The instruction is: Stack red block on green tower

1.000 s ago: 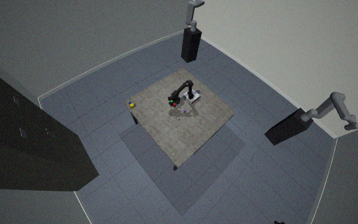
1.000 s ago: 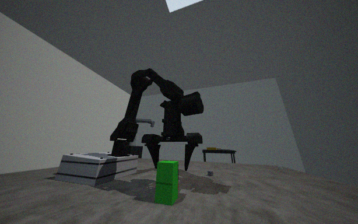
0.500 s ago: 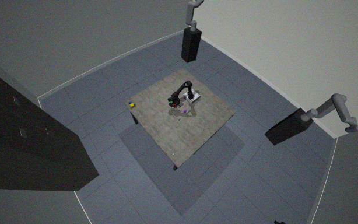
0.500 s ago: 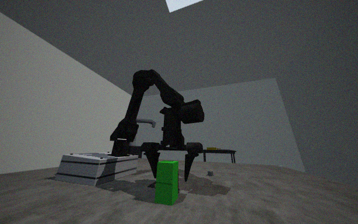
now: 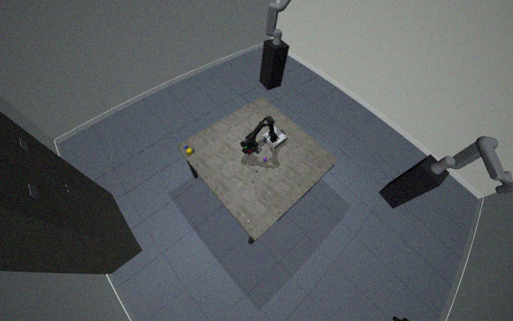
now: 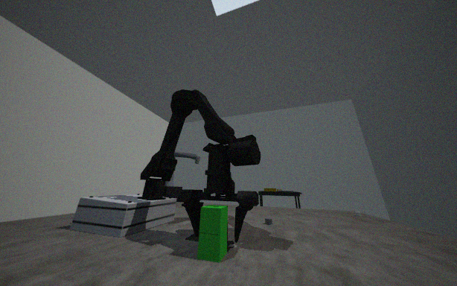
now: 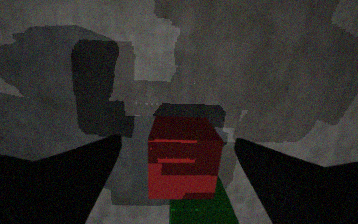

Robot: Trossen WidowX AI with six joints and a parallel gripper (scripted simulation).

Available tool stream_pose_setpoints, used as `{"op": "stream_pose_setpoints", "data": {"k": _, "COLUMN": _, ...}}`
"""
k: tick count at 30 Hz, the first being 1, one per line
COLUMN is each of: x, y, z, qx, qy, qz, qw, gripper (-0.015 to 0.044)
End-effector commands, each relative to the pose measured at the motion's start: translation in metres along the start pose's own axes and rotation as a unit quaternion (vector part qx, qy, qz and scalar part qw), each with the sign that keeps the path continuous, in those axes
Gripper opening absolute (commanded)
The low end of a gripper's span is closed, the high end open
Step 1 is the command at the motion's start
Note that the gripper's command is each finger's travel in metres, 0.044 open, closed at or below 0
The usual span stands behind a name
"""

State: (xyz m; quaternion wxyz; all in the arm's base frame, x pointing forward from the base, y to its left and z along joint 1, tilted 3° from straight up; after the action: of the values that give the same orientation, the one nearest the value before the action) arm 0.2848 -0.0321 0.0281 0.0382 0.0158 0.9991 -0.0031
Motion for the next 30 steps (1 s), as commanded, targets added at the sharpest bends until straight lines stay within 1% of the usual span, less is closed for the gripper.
{"op": "stream_pose_setpoints", "data": {"k": 1, "x": 0.000, "y": 0.001, "z": 0.001, "qx": -0.002, "qy": -0.001, "qz": 0.001, "qw": 1.000, "gripper": 0.0440}}
{"op": "stream_pose_setpoints", "data": {"k": 7, "x": 0.000, "y": 0.001, "z": 0.000, "qx": -0.002, "qy": -0.001, "qz": 0.001, "qw": 1.000, "gripper": 0.0440}}
{"op": "stream_pose_setpoints", "data": {"k": 16, "x": 0.000, "y": 0.001, "z": 0.000, "qx": -0.002, "qy": -0.001, "qz": 0.001, "qw": 1.000, "gripper": 0.0204}}
{"op": "stream_pose_setpoints", "data": {"k": 24, "x": 0.000, "y": 0.001, "z": 0.000, "qx": -0.002, "qy": -0.001, "qz": 0.001, "qw": 1.000, "gripper": 0.0150}}
{"op": "stream_pose_setpoints", "data": {"k": 29, "x": -0.001, "y": 0.000, "z": -0.012, "qx": -0.002, "qy": -0.001, "qz": 0.001, "qw": 1.000, "gripper": 0.0019}}
{"op": "stream_pose_setpoints", "data": {"k": 30, "x": -0.001, "y": 0.000, "z": -0.016, "qx": -0.002, "qy": -0.001, "qz": 0.001, "qw": 1.000, "gripper": 0.0000}}
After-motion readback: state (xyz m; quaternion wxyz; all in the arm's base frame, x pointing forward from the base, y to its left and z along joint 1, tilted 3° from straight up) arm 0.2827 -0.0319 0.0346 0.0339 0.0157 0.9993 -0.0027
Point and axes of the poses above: the point midway between the two fingers, 35 mm back from their tips, its own z axis out along the fingers, its own x axis across the jaws, y = z × x, the point moved 4 cm from there along -z, back along the fingers, and after that the axes turned 11 degrees about z, right-handed, at the moved point
